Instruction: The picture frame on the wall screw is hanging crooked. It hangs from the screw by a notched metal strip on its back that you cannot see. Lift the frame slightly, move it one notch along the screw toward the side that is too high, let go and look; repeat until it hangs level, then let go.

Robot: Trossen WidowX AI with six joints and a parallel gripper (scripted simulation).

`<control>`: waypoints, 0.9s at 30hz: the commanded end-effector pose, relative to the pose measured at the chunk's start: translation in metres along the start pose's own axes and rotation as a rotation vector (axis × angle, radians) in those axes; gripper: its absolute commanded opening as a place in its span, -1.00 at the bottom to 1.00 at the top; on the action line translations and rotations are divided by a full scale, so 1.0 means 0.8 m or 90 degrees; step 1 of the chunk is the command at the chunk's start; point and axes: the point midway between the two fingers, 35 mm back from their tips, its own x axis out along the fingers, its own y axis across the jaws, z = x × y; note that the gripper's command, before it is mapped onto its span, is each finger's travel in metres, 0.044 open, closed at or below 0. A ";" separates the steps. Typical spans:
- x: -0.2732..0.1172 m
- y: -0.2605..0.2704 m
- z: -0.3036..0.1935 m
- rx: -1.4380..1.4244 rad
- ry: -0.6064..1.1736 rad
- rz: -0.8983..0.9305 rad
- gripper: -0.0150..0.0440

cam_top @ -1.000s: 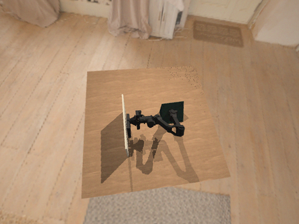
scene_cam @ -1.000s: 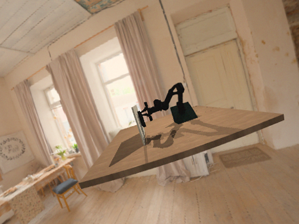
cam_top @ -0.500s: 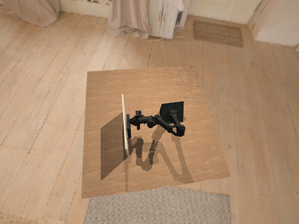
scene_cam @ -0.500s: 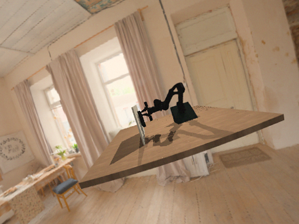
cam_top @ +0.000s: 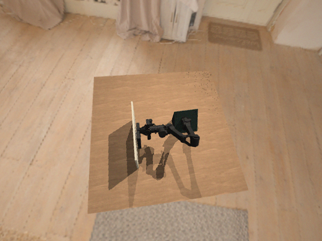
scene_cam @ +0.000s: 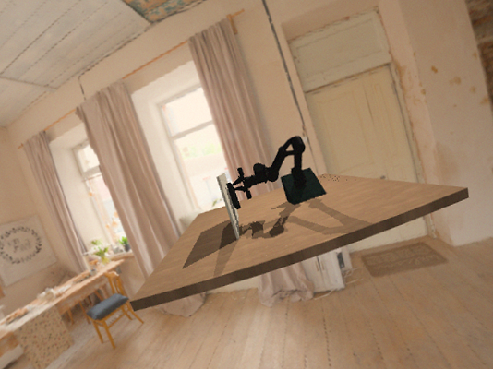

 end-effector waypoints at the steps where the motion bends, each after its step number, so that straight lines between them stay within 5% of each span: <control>1: 0.001 0.006 -0.007 -0.004 0.007 0.012 -0.49; 27: 0.001 0.004 -0.009 -0.004 0.007 0.012 -0.49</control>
